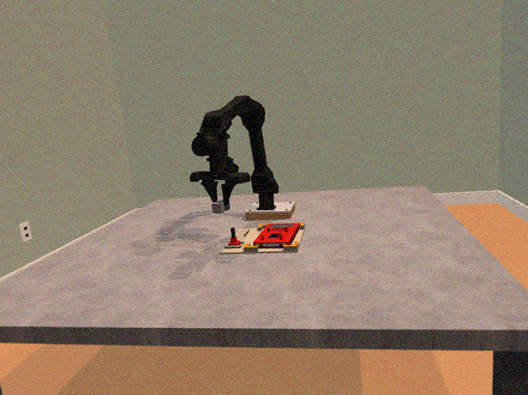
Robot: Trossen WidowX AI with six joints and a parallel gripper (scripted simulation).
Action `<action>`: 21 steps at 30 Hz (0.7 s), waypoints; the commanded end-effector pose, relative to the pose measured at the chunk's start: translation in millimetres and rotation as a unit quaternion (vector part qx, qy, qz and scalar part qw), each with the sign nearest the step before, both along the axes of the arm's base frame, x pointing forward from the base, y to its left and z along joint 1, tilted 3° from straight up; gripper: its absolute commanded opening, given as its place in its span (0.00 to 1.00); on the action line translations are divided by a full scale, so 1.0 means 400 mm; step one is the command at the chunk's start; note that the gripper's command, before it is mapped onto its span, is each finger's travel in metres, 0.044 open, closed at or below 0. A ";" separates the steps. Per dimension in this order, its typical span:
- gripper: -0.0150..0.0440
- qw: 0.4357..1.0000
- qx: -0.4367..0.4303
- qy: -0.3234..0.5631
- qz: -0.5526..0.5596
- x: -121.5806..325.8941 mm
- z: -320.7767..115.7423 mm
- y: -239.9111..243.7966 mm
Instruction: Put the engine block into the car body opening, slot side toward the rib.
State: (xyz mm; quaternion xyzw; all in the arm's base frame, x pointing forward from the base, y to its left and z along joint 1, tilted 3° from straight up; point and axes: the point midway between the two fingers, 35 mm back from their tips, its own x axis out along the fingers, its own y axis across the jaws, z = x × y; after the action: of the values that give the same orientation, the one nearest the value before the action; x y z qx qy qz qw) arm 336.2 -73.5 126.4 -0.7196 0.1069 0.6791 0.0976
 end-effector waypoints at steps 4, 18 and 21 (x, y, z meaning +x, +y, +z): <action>0.25 1.000 0.006 0.002 0.015 0.015 -0.020 0.057; 0.25 0.999 0.012 0.008 0.050 0.029 -0.054 0.157; 0.25 0.998 0.014 0.009 0.057 0.031 -0.062 0.180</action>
State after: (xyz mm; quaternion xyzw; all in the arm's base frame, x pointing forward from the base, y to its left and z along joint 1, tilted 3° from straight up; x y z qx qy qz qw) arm 347.9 -12.4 105.7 -0.7181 0.0636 0.6896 0.0690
